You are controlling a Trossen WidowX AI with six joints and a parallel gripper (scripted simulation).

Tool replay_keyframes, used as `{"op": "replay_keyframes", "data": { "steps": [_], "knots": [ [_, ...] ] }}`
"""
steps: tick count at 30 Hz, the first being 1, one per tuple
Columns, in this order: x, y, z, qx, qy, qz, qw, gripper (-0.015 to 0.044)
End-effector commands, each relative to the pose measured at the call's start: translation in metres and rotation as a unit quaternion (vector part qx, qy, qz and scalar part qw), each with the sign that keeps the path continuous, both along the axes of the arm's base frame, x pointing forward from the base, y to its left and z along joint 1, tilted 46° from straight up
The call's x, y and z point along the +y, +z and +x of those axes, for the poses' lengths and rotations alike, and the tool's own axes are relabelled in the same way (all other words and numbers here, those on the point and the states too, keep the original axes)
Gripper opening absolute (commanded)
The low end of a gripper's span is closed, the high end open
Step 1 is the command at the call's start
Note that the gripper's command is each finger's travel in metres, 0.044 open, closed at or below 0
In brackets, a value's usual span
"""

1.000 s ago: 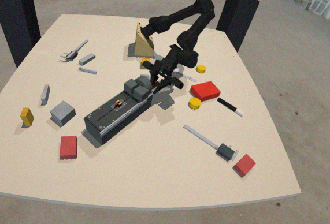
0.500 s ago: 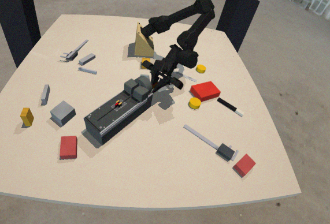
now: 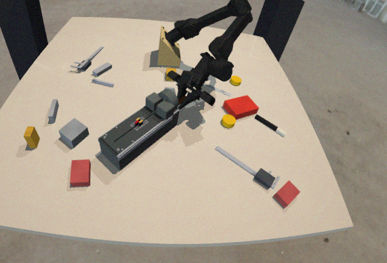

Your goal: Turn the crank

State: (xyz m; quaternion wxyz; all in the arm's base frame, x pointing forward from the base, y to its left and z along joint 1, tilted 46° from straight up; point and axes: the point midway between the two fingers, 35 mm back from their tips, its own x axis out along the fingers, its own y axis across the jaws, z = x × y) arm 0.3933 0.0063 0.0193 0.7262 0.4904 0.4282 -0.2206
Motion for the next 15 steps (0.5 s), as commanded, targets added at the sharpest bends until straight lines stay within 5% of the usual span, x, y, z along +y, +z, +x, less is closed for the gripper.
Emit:
{"op": "replay_keyframes", "data": {
  "steps": [1,15],
  "knots": [
    [0.0006,0.0076,0.0055,-0.011,-0.002,0.001,1.0,0.0],
    [0.0004,0.0088,0.006,-0.011,-0.002,0.001,1.0,0.0]
  ]
}}
